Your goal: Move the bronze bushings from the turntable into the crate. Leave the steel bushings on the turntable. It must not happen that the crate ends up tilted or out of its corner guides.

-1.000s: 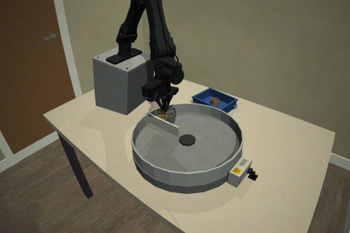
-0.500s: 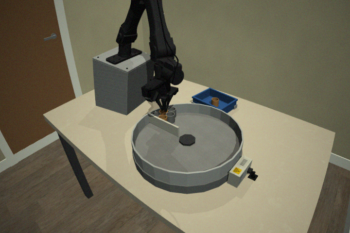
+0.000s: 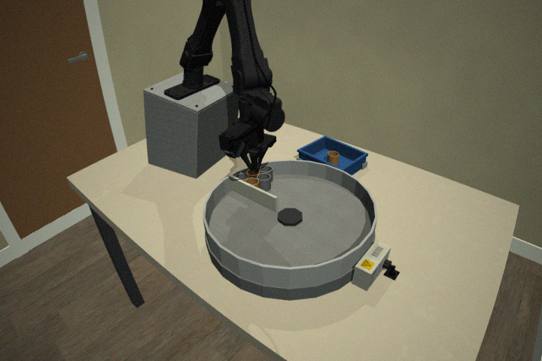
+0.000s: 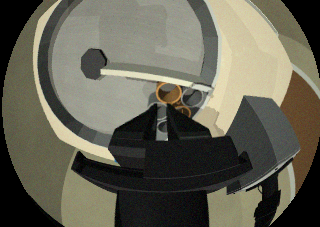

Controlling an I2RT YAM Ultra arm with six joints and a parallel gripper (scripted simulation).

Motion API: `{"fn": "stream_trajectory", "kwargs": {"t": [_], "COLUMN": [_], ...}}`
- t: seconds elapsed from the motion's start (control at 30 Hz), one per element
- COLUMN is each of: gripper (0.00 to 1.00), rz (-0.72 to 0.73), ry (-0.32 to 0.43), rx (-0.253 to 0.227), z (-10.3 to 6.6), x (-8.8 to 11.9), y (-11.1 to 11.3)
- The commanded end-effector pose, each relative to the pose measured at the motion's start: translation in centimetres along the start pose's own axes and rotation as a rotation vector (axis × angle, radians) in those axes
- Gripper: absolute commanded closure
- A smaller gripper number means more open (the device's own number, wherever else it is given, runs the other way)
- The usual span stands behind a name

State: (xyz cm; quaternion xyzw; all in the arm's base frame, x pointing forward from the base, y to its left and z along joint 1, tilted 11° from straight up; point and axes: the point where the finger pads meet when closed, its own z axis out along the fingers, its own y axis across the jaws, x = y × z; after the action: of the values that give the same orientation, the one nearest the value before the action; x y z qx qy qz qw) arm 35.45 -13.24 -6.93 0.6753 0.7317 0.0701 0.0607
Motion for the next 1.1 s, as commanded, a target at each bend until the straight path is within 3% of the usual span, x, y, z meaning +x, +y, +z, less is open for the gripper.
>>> {"fn": "stream_trajectory", "kwargs": {"t": [0.0,0.53,0.8,0.93,0.97,1.07], "gripper": [0.87,0.87,0.87,0.87,0.87,0.87], "rz": [-0.002,-0.002,-0.005,0.004,-0.001,-0.001], "ry": [-0.022,-0.022,-0.026,-0.028,-0.044,-0.044], "rx": [-0.033,-0.033,-0.033,-0.033,-0.066,-0.066], "z": [-1.0,-1.0,1.8,1.8,0.5,0.5], "x": [-0.6,-0.6,-0.7,-1.0,-1.4,-1.4], "y": [1.6,1.6,2.2,2.0,2.9,2.9]}}
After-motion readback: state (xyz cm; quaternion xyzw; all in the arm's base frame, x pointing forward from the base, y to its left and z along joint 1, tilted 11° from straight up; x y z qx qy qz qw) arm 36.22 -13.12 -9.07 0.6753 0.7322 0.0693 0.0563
